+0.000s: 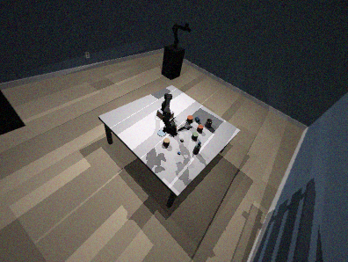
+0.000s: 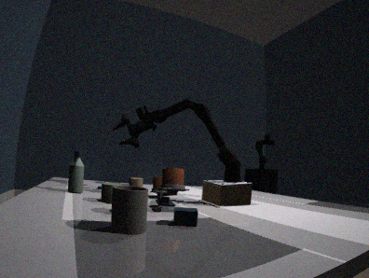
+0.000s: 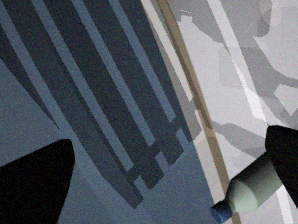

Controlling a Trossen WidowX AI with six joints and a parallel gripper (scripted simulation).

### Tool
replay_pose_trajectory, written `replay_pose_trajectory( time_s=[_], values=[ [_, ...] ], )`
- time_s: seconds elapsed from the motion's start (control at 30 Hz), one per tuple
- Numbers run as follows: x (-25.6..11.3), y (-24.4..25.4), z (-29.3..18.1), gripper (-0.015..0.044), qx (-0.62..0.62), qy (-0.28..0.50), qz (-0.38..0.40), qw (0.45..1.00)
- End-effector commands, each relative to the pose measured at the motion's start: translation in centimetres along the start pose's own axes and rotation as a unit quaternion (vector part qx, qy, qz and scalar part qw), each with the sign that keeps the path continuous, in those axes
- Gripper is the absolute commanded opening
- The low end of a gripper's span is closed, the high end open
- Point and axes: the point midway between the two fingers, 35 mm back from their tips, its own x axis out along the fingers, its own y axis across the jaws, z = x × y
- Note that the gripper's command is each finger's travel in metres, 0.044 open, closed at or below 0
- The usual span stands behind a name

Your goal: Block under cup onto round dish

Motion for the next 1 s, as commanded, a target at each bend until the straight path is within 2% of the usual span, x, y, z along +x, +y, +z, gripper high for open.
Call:
replay_pose_trajectory(
  time_s=[0.0, 0.13, 0.47, 0.97],
  values=[
    [0.0, 0.0, -0.1, 0.0426, -0.001, 0.0, 0.0, 1.0],
    [0.0, 0.1, -2.5, 0.044, -0.027, 0.001, -0.008, 1.0],
    [-1.6, -1.3, -14.1, 0.044, -0.152, 0.013, -0.053, 0.987],
    [-8.8, -7.3, -27.3, 0.044, -0.347, 0.041, -0.117, 0.93]
  ],
)
